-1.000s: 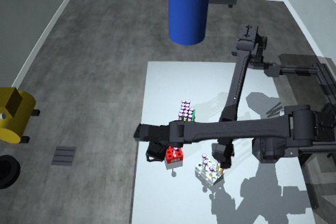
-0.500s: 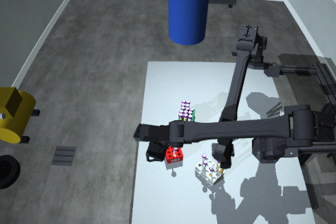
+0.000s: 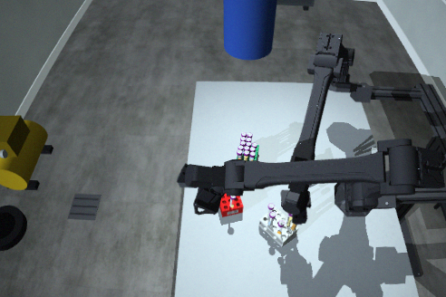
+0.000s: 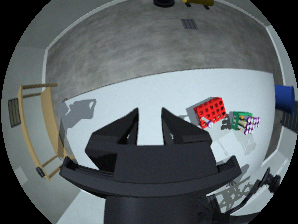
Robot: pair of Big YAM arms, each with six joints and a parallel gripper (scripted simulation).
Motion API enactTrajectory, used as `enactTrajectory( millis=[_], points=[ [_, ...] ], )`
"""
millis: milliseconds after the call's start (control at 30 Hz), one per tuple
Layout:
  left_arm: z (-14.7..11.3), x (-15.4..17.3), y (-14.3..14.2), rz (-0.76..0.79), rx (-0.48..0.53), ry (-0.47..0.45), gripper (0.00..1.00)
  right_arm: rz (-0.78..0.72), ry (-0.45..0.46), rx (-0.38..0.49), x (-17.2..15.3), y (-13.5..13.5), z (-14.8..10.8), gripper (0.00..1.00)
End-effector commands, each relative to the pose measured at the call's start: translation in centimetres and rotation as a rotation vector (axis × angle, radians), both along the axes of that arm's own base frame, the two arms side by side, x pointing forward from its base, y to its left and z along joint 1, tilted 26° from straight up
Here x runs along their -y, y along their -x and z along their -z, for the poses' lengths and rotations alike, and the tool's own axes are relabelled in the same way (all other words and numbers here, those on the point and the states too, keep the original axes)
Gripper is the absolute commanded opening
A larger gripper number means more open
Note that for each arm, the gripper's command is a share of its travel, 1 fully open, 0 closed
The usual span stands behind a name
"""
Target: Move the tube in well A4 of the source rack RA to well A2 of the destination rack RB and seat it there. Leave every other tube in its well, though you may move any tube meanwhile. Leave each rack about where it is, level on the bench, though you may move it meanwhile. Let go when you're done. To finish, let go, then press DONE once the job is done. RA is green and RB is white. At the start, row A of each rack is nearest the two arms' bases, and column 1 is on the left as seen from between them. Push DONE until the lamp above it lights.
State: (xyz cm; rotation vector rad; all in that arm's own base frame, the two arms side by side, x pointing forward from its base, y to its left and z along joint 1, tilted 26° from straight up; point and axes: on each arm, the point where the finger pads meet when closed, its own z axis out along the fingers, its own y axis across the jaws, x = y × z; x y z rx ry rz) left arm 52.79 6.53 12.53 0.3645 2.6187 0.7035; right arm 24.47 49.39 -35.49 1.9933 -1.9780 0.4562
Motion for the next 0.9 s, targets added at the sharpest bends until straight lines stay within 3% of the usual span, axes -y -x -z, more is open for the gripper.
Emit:
enactTrajectory(
  millis=[0,867],
  points=[
    [-1.52,0.16,-1.12,0.003,0.036,0.001,0.30,0.005,-0.019,0.009,-1.01,-1.29,0.53,0.00],
    [-1.52,0.16,-1.12,0.003,0.036,0.001,0.30,0.004,-0.022,0.010,-0.61,-1.15,1.06,0.00]
  ],
)
